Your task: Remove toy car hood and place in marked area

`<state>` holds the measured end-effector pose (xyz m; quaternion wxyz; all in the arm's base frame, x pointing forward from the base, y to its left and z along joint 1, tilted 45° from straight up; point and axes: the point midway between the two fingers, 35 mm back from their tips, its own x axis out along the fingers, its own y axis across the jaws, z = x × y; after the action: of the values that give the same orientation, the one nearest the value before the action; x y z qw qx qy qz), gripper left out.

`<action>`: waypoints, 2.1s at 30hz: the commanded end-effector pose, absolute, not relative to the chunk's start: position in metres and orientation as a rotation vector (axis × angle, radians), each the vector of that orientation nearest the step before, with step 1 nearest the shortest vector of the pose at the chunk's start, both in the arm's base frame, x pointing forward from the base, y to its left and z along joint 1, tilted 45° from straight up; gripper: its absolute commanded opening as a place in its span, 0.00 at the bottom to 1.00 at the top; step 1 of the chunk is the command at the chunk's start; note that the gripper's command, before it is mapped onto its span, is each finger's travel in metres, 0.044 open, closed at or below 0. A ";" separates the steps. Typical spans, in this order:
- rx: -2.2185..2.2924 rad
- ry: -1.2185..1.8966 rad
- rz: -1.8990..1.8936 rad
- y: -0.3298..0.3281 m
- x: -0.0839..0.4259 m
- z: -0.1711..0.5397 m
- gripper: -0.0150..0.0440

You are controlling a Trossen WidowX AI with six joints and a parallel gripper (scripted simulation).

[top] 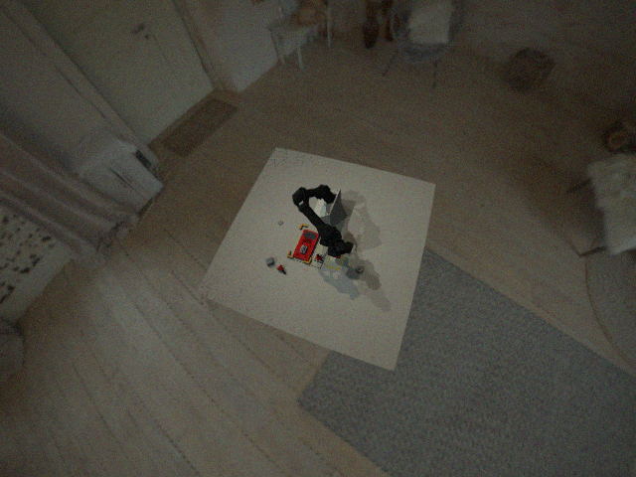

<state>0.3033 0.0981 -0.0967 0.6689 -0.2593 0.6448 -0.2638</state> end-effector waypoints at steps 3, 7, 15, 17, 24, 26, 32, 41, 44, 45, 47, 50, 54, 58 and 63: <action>-0.593 1.453 -0.591 0.095 0.304 -0.100 0.25; -0.593 1.453 -0.591 0.093 0.304 -0.102 0.25; -0.593 1.453 -0.591 0.089 0.304 -0.106 0.25; -0.593 1.453 -0.591 0.088 0.304 -0.107 0.25; -0.593 1.453 -0.591 0.085 0.305 -0.111 0.25; -0.593 1.453 -0.591 0.084 0.305 -0.112 0.25; -0.593 1.453 -0.591 0.081 0.305 -0.115 0.25; -0.594 1.453 -0.592 0.076 0.305 -0.120 0.25; -0.594 1.453 -0.592 0.074 0.305 -0.121 0.25; -0.594 1.453 -0.592 0.074 0.305 -0.122 0.25; -0.594 1.453 -0.592 0.073 0.305 -0.123 0.25; -0.594 1.453 -0.592 0.071 0.305 -0.124 0.25; -0.594 1.453 -0.592 0.069 0.305 -0.126 0.25; -0.594 1.453 -0.592 0.067 0.305 -0.128 0.25; -0.594 1.453 -0.593 0.065 0.305 -0.130 0.25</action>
<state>0.3048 0.0663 -0.1290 0.6690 -0.2598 0.6443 -0.2643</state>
